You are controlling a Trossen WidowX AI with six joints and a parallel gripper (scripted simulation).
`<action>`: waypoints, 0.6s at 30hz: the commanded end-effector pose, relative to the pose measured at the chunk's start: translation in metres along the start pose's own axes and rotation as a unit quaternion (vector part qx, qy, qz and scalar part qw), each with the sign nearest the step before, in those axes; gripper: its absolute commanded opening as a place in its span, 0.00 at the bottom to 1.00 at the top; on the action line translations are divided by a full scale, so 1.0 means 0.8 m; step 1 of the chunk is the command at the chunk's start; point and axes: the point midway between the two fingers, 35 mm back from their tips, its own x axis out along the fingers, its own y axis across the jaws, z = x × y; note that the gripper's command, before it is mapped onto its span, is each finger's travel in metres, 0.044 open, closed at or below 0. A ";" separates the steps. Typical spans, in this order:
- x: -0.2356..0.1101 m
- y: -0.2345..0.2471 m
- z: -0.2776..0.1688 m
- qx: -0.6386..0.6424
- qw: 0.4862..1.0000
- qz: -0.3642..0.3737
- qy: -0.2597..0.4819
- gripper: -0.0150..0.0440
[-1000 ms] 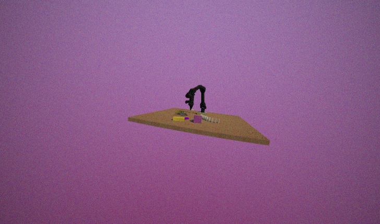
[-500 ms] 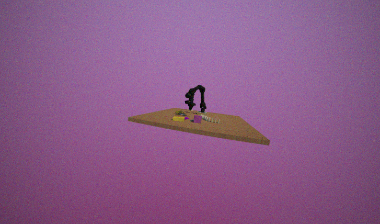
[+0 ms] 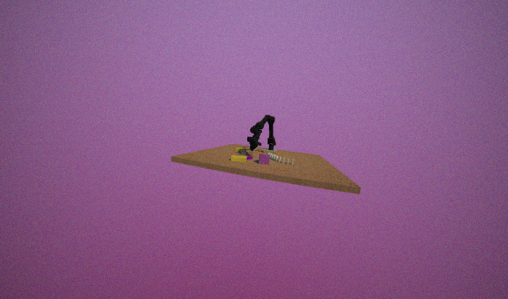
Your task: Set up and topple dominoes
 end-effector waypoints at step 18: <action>0.043 0.033 0.018 -0.056 0.979 -0.011 -0.196 0.44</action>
